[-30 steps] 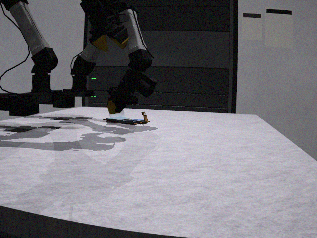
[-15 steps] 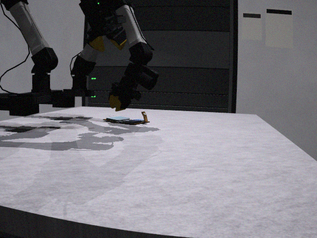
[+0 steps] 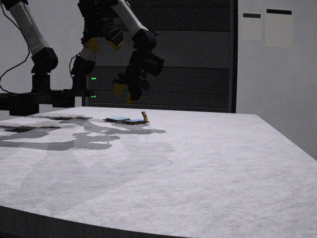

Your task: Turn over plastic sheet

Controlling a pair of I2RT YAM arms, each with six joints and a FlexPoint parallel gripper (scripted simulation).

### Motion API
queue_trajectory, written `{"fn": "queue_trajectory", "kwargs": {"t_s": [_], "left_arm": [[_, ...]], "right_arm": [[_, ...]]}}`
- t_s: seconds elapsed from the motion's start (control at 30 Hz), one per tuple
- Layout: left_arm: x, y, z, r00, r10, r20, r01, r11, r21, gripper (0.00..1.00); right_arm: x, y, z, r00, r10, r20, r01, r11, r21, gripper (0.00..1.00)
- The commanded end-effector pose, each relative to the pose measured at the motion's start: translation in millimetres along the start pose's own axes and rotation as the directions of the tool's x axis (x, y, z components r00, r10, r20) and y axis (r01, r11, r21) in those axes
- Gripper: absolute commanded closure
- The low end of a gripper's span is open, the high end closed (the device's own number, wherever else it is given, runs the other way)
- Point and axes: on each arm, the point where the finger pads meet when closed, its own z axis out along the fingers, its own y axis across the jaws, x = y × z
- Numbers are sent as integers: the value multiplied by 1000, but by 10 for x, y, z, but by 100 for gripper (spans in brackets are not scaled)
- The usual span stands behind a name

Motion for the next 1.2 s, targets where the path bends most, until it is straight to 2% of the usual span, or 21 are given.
{"fn": "queue_trajectory", "kwargs": {"t_s": [0.0, 0.07, 0.13, 0.33, 0.57, 0.63, 0.97, 1.13, 1.17], "left_arm": [[-49, 58, -106, 966, 237, 105, -243, 968, 56, 35], [-49, 58, -106, 966, 237, 105, -243, 968, 56, 35], [-55, 95, -116, 921, 356, 160, -371, 925, 78, 35], [-46, 299, -120, 751, 594, 288, -640, 762, 97, 35], [-11, 506, -82, 509, 766, 393, -850, 521, 85, 35], [-11, 506, -82, 509, 766, 393, -850, 521, 85, 35], [23, 787, -32, 107, 850, 516, -993, 120, 8, 35], [46, 910, -7, -68, 826, 559, -998, -60, -33, 35], [46, 910, -7, -68, 826, 559, -998, -60, -33, 35]], "right_arm": [[-124, 76, -92, 999, -43, 33, 43, 999, -21, 0], [-124, 76, -92, 999, -43, 33, 43, 999, -21, 0], [-123, 77, -92, 999, -42, 33, 43, 999, -21, 0], [-123, 77, -92, 999, -41, 33, 42, 999, -21, 0], [-112, 103, -93, 999, -40, 30, 41, 999, -32, 0], [-112, 103, -93, 999, -40, 30, 41, 999, -32, 0], [-108, 112, -93, 999, -37, 29, 38, 999, -36, 0], [-108, 112, -93, 999, -37, 29, 38, 999, -36, 0], [-108, 112, -93, 999, -37, 29, 38, 999, -36, 0]]}}
